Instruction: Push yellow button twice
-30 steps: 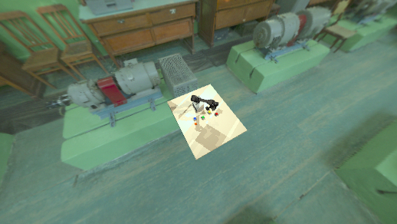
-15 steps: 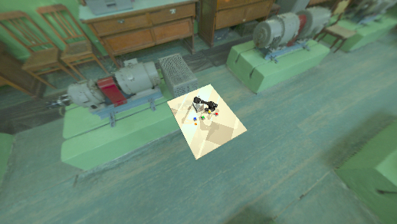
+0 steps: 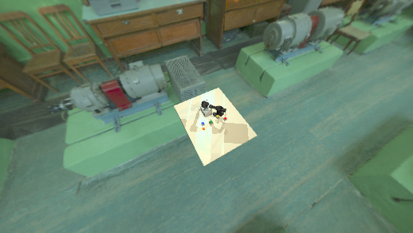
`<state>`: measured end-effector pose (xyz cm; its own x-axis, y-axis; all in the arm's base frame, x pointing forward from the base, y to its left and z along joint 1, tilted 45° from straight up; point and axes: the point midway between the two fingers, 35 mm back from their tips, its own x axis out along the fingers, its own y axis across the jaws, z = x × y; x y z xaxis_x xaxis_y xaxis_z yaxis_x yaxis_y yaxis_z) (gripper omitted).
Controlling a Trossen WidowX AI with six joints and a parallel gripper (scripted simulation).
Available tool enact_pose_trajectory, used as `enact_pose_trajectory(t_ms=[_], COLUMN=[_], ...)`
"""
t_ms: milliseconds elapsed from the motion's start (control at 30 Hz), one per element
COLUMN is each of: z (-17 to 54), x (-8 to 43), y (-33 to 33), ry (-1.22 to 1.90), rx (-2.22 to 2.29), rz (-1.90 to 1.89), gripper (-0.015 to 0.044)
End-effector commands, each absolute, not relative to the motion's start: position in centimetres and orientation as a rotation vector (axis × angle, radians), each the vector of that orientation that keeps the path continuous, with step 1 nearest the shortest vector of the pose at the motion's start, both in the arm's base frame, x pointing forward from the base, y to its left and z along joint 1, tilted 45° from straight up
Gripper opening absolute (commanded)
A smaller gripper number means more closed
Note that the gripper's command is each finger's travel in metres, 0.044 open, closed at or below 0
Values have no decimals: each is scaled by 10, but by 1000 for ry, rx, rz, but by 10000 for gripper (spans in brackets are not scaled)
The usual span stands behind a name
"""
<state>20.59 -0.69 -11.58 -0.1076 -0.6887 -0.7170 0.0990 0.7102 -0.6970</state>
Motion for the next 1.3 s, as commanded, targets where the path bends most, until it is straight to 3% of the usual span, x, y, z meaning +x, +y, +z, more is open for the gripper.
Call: enact_pose_trajectory(t_ms=[0, 1267], z=[-117, -140], x=[205, 201], y=[-10, -33], ry=[1547, 1547], rx=[-509, -510], rz=[-713, -715], gripper=[20, 20])
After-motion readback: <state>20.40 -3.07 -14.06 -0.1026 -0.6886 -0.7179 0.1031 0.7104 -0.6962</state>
